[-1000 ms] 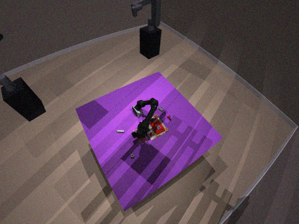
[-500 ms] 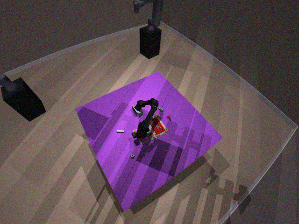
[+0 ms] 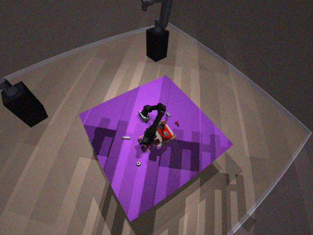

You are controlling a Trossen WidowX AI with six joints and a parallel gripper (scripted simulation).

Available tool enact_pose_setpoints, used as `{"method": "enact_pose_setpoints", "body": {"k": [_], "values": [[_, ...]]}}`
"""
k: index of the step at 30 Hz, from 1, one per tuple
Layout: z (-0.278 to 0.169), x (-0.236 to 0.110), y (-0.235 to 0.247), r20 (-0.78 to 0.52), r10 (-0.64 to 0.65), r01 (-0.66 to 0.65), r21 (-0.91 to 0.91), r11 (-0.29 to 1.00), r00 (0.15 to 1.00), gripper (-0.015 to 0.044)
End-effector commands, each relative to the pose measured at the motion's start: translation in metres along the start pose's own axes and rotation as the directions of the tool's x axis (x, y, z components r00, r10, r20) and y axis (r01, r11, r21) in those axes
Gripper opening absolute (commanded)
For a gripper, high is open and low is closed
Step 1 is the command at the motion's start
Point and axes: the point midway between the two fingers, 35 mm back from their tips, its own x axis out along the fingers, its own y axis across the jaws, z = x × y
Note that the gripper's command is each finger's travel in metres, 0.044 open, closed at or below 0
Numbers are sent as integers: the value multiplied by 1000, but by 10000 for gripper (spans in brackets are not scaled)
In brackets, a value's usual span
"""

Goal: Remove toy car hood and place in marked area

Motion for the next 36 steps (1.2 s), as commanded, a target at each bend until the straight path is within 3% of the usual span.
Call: {"method": "enact_pose_setpoints", "body": {"k": [1, 8, 36], "values": [[2, -15, -2, 6, -5, 5, -6, 1000, 1000, 440], [1, -70, -2, 6, 1, -1, -5, 1000, 1000, 440], [0, -72, -2, 6, 2, -2, -5, 1000, 1000, 440]]}}
